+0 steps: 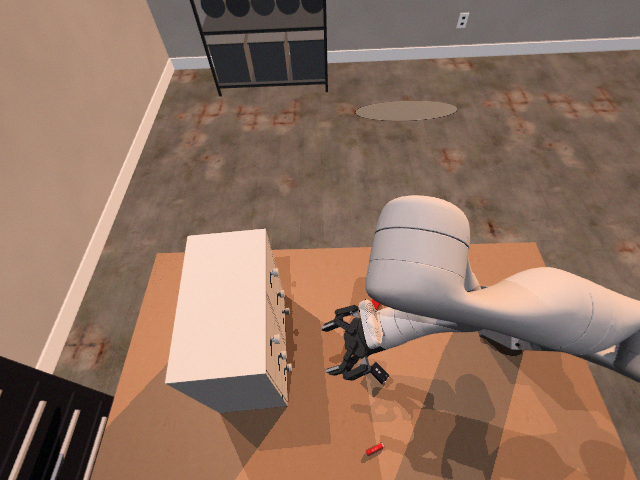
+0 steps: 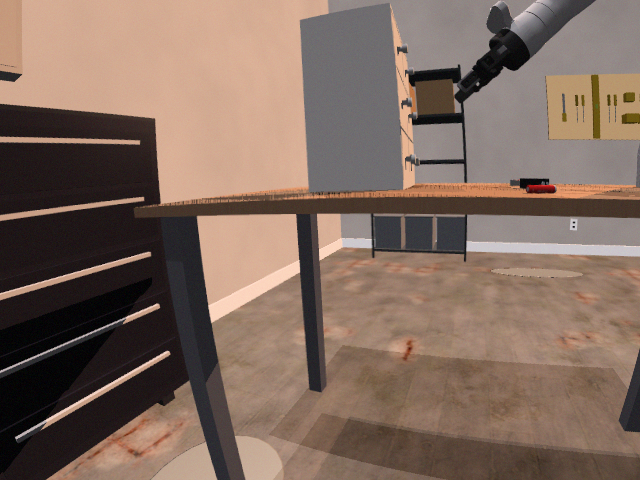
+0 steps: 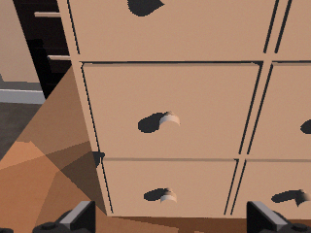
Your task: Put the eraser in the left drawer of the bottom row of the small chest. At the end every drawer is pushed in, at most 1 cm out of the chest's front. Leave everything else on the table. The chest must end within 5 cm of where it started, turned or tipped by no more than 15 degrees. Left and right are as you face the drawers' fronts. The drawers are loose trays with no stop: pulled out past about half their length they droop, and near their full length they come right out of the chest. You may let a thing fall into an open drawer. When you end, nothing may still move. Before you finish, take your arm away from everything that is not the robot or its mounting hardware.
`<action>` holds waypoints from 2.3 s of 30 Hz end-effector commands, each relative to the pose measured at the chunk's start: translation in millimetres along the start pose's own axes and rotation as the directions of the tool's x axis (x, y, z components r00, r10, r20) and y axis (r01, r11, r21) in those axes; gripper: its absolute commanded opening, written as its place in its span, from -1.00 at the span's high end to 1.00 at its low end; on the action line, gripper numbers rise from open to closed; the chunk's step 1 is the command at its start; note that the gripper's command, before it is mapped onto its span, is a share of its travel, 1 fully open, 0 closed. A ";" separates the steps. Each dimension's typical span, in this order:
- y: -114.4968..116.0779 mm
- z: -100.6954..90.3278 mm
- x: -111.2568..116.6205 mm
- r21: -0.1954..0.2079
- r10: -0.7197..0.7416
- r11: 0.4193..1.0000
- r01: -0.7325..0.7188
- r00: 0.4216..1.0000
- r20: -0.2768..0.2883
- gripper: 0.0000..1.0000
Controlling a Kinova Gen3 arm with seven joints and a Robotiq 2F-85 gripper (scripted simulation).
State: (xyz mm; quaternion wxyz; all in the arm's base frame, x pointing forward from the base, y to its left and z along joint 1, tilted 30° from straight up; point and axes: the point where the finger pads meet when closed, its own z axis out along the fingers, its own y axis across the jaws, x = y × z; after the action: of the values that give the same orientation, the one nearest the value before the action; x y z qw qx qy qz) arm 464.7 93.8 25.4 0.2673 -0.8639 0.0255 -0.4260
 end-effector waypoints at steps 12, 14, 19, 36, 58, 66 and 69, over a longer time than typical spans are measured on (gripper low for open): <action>0.7 9.0 -12.0 0.000 0.012 1.000 -0.012 0.998 -0.060 -1.00; 0.7 10.4 -12.3 0.000 0.012 1.000 -0.012 0.997 -0.074 -1.00; 0.7 13.7 -13.0 0.000 0.012 1.000 -0.012 0.994 -0.106 -1.00; 0.8 22.8 -15.0 0.000 0.012 1.000 -0.012 0.981 -0.195 -1.00; 0.8 31.7 -16.9 0.000 0.011 1.000 -0.012 0.960 -0.279 -1.00; 0.8 34.1 -17.4 0.000 0.011 1.000 -0.012 0.954 -0.300 -1.00; 0.8 34.9 -17.5 0.000 0.011 1.000 -0.012 0.952 -0.307 -1.00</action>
State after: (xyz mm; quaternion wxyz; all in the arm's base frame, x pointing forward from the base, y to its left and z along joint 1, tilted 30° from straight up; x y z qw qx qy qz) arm 480.8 112.5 -2.4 0.2615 -0.7871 0.0712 -0.5541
